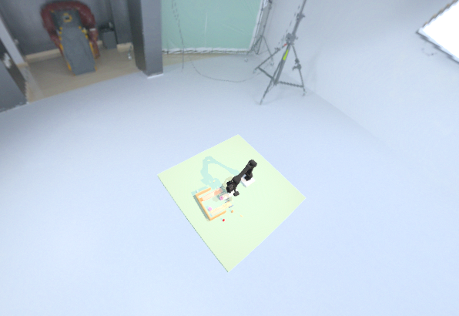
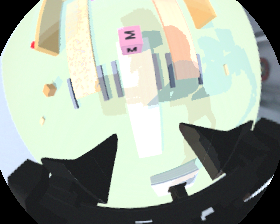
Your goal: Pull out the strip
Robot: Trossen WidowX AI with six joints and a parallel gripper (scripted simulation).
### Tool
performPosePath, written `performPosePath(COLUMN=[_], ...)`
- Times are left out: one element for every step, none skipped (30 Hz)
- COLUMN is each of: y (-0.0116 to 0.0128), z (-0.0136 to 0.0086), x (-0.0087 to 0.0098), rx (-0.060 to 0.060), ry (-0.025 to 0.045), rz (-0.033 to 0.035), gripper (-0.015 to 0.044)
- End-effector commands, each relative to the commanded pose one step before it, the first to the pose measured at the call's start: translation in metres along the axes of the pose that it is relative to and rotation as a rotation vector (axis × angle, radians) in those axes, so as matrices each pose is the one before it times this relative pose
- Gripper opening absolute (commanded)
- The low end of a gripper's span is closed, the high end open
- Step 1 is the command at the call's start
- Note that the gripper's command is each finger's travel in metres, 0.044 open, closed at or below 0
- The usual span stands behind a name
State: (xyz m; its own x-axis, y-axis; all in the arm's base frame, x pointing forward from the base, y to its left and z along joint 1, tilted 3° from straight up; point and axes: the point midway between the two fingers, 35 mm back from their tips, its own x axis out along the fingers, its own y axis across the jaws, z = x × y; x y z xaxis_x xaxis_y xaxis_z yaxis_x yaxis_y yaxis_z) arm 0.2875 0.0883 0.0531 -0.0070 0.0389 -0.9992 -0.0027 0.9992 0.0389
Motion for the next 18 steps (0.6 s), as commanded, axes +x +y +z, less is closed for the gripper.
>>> performPosePath(y=[0.0003, 0.00008, 0.00005, 0.00009, 0.00006, 0.00032, 0.00027, 0.00017, 0.00013, 0.0002, 0.00016, 0.00022, 0.00017, 0.0002, 0.00016, 0.0002, 0.00016, 0.0002], z=[0.01499, 0.00392, 0.0036, 0.00397, 0.00357, 0.00395, 0.00358, 0.00401, 0.00356, 0.00398, 0.00356, 0.00403, 0.00357, 0.00402, 0.00353, 0.00405, 0.00357, 0.00412], x=[-0.00193, -0.00057, -0.00049, -0.00058, -0.00049, -0.00058, -0.00049, -0.0006, -0.0005, -0.0006, -0.0005, -0.0006, -0.0005, -0.00061, -0.0005, -0.0006, -0.0005, -0.00061], rx=[-0.0043, 0.0, 0.0, 0.0, 0.0, 0.0, 0.0, 0.0, 0.0, 0.0, 0.0, 0.0, 0.0, 0.0, 0.0, 0.0, 0.0, 0.0], ry=[-0.00123, -0.00029, -0.00027, -0.0003, -0.00027, -0.0003, -0.00027, -0.0003, -0.00027, -0.0003, -0.00027, -0.0003, -0.00027, -0.0003, -0.00027, -0.0003, -0.00027, -0.00031], rz=[-0.00022, 0.0, 0.0, 0.0, 0.0, 0.00002, 0.00001, 0.00001, 0.0, 0.00001, 0.00001, 0.00001, 0.00001, 0.00001, 0.00001, 0.00001, 0.00001, 0.00001], gripper=[0.044, 0.044, 0.044, 0.044, 0.044, 0.044, 0.044, 0.044, 0.044, 0.044, 0.044, 0.044, 0.044, 0.044, 0.044, 0.044, 0.044, 0.044])
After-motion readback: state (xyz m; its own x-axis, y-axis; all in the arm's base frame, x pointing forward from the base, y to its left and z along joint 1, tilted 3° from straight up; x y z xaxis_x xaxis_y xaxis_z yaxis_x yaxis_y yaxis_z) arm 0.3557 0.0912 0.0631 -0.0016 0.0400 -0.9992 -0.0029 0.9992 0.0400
